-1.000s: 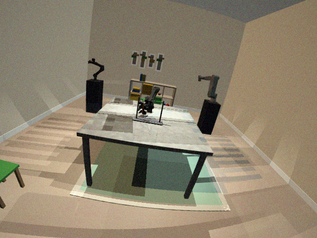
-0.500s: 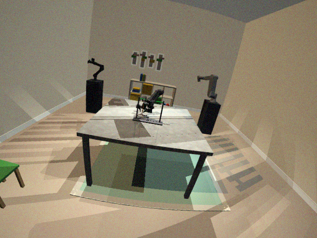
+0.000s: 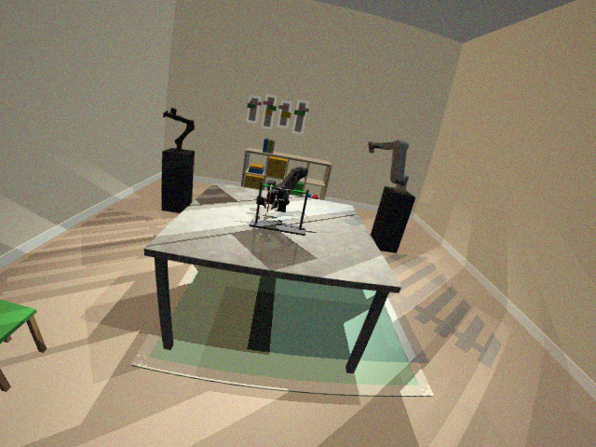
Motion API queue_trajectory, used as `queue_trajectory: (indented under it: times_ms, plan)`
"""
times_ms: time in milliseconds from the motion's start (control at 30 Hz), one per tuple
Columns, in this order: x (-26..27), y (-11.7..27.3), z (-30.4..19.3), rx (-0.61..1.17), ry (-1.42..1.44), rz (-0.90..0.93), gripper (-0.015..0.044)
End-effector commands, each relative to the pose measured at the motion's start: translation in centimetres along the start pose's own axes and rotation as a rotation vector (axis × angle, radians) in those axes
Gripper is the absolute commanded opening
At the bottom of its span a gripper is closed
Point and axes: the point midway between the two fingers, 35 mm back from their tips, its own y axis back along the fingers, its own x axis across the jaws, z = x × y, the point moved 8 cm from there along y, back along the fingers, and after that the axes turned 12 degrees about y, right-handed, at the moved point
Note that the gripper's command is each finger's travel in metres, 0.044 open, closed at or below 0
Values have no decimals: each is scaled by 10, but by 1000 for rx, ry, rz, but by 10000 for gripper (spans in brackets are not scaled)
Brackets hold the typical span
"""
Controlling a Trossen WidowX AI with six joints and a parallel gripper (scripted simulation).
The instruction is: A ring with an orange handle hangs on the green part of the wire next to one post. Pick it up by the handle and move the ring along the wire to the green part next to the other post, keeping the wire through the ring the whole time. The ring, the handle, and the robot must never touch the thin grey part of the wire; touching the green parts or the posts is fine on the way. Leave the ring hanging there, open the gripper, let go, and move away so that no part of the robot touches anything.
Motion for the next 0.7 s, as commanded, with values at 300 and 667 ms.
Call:
queue_trajectory:
  times_ms: [300,667]
  plan:
    - [-6,-25,23,-91,31,-11,160]
    - [-8,-38,27,-91,32,-11,160]
